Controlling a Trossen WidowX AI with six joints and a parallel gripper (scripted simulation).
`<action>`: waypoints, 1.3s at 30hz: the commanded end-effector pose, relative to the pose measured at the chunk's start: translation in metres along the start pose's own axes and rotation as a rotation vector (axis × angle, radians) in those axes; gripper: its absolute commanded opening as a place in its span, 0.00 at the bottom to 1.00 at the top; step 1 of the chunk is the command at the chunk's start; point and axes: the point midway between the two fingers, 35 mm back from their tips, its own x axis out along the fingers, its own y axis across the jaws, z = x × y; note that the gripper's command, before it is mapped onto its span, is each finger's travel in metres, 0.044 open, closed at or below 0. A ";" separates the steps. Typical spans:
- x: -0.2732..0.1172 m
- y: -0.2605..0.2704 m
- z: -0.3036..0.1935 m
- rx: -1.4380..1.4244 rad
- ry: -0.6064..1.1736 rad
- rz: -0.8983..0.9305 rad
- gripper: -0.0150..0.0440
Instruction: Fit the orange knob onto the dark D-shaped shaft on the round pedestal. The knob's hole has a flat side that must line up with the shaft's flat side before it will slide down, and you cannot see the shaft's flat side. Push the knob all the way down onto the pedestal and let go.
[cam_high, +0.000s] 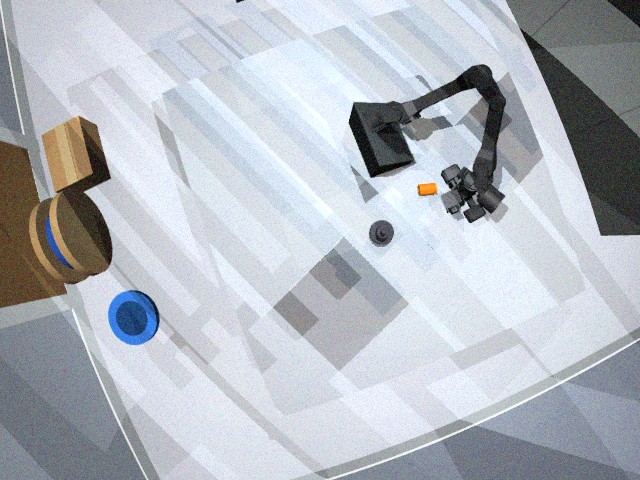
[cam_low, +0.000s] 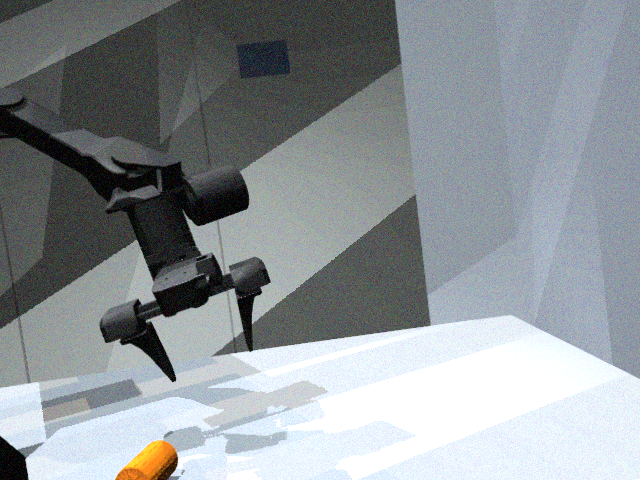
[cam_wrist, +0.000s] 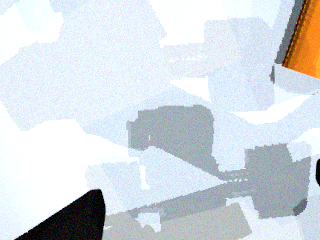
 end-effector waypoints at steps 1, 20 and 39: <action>0.006 -0.054 0.051 0.262 -0.056 -0.139 1.00; 0.029 -0.086 0.069 0.380 -0.078 -0.200 1.00; 0.053 -0.090 0.070 0.380 -0.078 -0.200 1.00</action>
